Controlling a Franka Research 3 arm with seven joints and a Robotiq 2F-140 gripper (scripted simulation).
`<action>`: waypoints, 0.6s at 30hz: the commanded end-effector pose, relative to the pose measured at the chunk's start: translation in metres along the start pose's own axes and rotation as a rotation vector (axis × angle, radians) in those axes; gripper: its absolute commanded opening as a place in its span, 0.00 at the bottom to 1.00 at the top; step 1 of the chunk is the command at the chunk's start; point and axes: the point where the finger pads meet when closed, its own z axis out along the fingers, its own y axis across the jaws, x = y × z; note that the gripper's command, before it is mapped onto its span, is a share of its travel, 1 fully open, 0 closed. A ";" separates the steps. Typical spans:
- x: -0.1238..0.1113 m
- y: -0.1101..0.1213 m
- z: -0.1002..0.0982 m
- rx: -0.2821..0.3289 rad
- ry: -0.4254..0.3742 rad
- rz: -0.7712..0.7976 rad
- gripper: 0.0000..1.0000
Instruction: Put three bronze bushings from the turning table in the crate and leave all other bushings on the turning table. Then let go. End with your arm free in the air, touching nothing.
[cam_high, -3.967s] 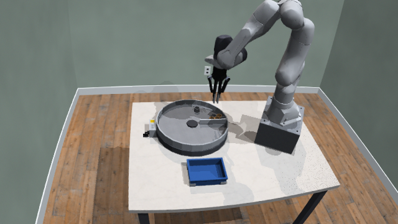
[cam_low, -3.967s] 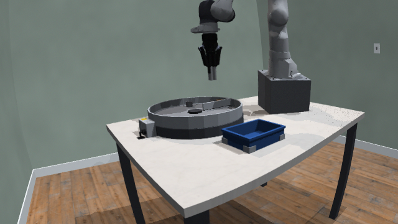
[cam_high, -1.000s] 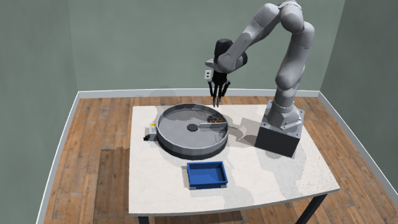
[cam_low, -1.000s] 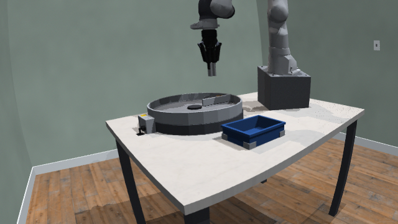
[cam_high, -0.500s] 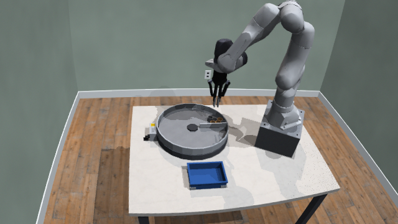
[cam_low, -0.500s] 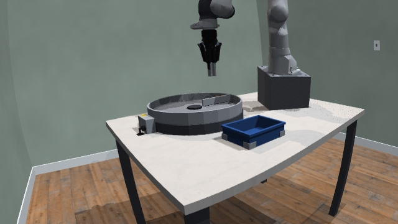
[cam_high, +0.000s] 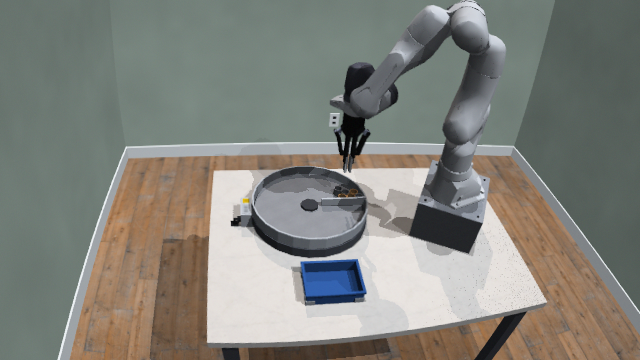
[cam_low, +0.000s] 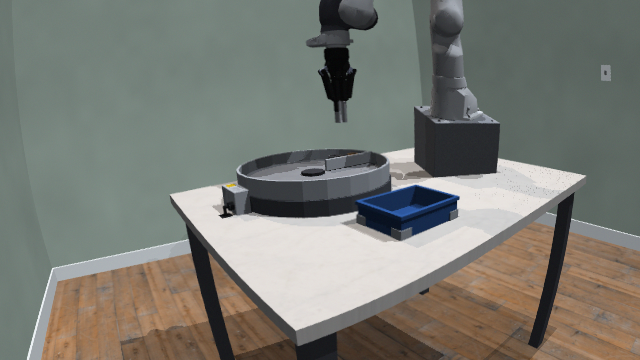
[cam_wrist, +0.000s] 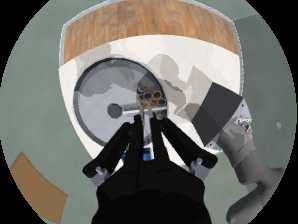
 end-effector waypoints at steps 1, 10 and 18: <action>0.000 0.000 0.001 -0.005 0.016 0.016 0.06; -0.003 -0.002 0.007 -0.021 0.083 0.072 0.06; -0.005 -0.004 0.013 -0.045 0.143 0.123 0.06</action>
